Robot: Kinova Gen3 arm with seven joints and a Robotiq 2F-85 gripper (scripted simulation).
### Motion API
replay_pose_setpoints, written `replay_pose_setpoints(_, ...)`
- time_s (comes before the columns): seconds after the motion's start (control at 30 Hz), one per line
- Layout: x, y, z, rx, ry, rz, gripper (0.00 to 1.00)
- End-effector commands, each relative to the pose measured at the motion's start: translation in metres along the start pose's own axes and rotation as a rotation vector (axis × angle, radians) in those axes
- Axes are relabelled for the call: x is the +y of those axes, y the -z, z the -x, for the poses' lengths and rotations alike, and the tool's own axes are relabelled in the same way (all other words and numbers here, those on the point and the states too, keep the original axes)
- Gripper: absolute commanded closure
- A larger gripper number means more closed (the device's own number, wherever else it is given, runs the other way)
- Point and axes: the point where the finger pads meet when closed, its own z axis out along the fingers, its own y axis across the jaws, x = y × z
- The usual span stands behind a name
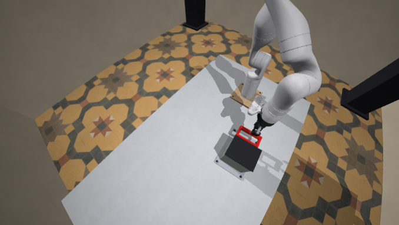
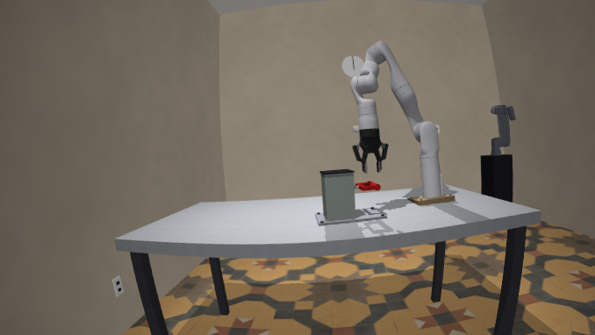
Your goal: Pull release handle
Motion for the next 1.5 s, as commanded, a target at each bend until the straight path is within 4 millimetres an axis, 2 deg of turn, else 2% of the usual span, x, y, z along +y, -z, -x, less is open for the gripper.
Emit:
replay_pose_setpoints(0.0, 0.002, -0.005, 0.001, 0.0, 0.003, 0.006, 0.51)
replay_pose_setpoints(0.63, 0.001, -0.023, 0.0, 0.0, 0.003, 0.006, 0.51)
replay_pose_setpoints(1.47, 0.001, -0.024, 0.0, 0.0, 0.003, 0.006, 0.51)
